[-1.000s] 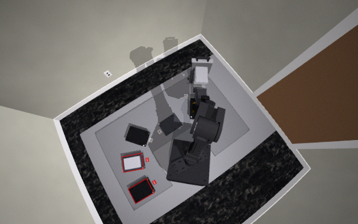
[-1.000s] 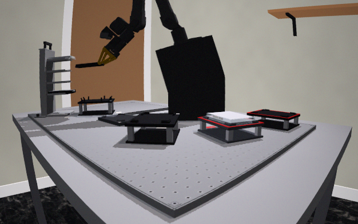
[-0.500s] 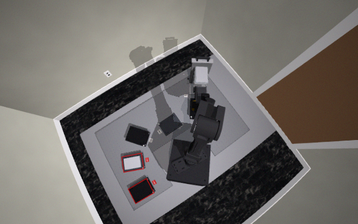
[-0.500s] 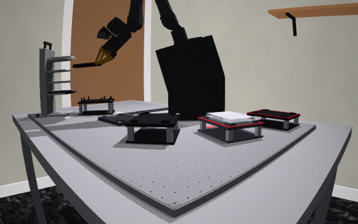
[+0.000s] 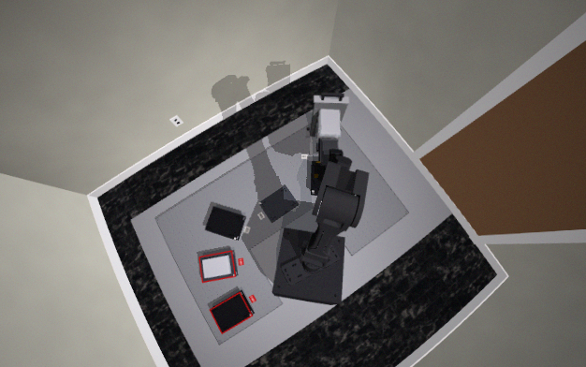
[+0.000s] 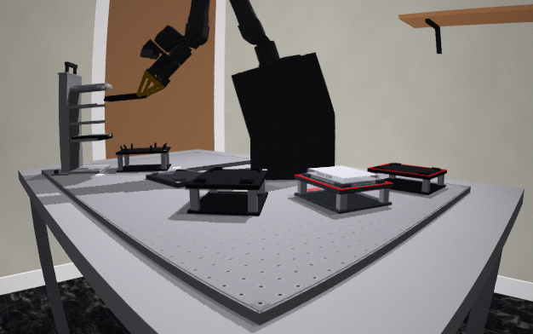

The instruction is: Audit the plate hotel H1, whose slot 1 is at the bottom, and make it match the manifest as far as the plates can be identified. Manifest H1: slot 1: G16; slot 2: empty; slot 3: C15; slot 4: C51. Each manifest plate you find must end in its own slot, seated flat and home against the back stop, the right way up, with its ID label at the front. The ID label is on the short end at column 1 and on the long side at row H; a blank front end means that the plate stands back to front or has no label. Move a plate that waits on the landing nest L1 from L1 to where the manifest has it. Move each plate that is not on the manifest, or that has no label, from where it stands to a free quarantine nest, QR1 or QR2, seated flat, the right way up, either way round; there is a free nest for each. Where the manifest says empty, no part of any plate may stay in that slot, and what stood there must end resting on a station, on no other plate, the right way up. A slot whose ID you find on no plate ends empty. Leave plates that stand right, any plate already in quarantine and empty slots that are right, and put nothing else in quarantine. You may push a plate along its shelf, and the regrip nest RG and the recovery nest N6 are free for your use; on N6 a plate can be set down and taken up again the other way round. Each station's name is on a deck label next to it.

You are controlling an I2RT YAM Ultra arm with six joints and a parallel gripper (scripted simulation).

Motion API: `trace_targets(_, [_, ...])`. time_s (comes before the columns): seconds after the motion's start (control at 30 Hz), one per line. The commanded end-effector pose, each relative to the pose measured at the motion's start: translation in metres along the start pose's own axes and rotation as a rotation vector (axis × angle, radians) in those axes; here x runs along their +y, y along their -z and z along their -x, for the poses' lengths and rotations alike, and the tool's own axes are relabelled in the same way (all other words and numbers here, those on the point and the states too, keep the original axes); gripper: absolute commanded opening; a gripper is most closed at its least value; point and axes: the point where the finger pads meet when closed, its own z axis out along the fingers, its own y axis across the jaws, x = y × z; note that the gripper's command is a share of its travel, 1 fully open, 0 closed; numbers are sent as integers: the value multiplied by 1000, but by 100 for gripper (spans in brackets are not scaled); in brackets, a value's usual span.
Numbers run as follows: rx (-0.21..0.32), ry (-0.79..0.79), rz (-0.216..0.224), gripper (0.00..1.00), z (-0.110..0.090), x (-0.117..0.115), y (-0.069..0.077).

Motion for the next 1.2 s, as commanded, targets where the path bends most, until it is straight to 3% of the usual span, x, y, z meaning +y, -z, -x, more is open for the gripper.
trace_targets(0.0, [-19,3,-3,86,8,-1,-1])
trace_targets(0.8, [-20,3,-3,86,25,-1,-16])
trace_targets(1.17, [-20,3,-3,86,25,-1,-17])
